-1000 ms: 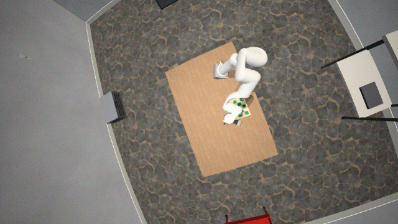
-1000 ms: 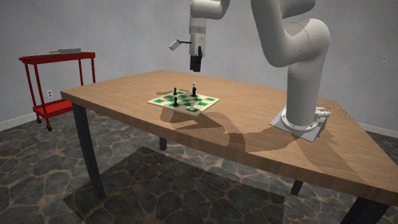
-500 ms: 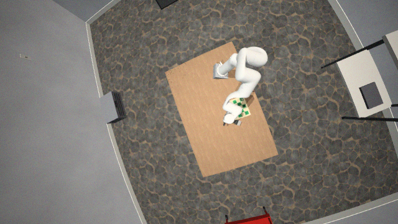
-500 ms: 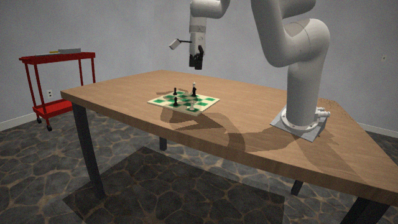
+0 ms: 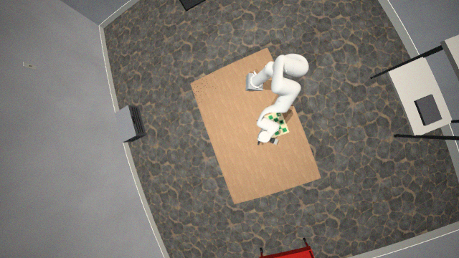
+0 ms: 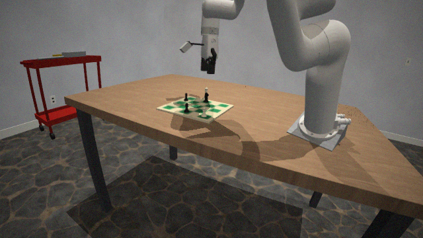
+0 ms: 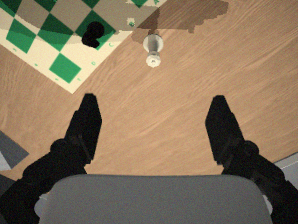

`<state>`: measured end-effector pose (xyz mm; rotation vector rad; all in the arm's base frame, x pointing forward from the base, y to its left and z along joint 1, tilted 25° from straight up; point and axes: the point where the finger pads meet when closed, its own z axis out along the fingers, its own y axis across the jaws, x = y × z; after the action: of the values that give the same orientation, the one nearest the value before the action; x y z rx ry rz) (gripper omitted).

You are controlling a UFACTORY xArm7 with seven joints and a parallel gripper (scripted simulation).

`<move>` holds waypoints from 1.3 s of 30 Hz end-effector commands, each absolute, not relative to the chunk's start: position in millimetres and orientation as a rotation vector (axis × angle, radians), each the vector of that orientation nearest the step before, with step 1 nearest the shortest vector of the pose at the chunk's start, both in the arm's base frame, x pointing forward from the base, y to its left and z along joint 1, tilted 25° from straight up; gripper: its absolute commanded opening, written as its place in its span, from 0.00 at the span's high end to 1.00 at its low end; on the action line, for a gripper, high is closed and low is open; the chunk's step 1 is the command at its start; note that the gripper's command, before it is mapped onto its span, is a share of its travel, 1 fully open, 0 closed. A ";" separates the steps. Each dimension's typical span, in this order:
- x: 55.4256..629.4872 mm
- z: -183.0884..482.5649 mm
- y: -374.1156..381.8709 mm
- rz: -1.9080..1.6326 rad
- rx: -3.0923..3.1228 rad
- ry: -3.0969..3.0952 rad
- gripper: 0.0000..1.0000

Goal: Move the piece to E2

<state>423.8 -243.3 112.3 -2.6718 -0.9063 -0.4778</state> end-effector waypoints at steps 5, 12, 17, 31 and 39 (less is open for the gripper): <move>425.8 114.2 -242.6 -0.505 -2.632 -1.070 0.00; 428.7 114.9 -238.3 -0.542 -2.533 -1.354 0.00; 432.1 116.0 -232.8 -0.575 -2.401 -1.639 0.00; 443.8 121.1 -214.1 -0.611 -1.977 -2.255 0.00; 451.8 125.7 -200.9 -0.612 -1.691 -2.538 0.00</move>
<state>445.6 -208.3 121.1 -1.9085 -2.3217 -0.5777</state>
